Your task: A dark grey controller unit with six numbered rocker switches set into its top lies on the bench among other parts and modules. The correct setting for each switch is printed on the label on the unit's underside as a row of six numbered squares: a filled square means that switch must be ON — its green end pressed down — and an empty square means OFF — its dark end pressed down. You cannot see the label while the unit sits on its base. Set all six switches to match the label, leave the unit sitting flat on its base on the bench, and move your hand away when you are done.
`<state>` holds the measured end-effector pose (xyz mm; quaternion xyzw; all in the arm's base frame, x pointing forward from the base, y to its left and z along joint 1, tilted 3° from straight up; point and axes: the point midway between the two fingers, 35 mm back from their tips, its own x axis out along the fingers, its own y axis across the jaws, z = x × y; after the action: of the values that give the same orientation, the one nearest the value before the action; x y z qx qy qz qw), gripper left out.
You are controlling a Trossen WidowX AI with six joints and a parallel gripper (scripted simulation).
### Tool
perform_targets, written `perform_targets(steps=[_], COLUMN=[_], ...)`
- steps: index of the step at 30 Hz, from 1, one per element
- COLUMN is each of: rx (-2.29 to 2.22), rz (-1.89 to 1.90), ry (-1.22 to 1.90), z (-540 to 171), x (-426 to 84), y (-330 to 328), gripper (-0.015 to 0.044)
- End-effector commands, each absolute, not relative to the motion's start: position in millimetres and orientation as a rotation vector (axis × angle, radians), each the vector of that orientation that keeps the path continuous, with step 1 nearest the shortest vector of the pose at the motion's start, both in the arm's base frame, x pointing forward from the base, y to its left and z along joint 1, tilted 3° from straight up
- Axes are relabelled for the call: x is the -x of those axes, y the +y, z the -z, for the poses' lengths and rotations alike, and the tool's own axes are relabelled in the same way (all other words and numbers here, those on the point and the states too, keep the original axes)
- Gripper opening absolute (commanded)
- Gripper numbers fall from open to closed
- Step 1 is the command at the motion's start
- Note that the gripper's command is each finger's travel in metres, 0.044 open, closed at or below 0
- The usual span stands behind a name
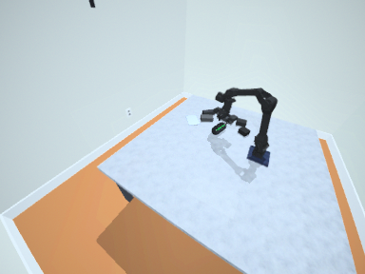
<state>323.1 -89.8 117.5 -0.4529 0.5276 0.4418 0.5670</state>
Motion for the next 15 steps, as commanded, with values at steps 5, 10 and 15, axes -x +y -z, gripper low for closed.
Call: perform_targets(steps=[5, 10, 15], rx=[1.068, 1.069, 1.069], rz=[-1.071, -1.071, -1.071], ry=[1.230, 1.230, 1.230], z=[-84.6, -83.9, -83.9], x=[-295.6, -295.0, -295.0], y=[-83.1, -83.0, -83.0], gripper=[0.0020, 0.0000, 0.0000])
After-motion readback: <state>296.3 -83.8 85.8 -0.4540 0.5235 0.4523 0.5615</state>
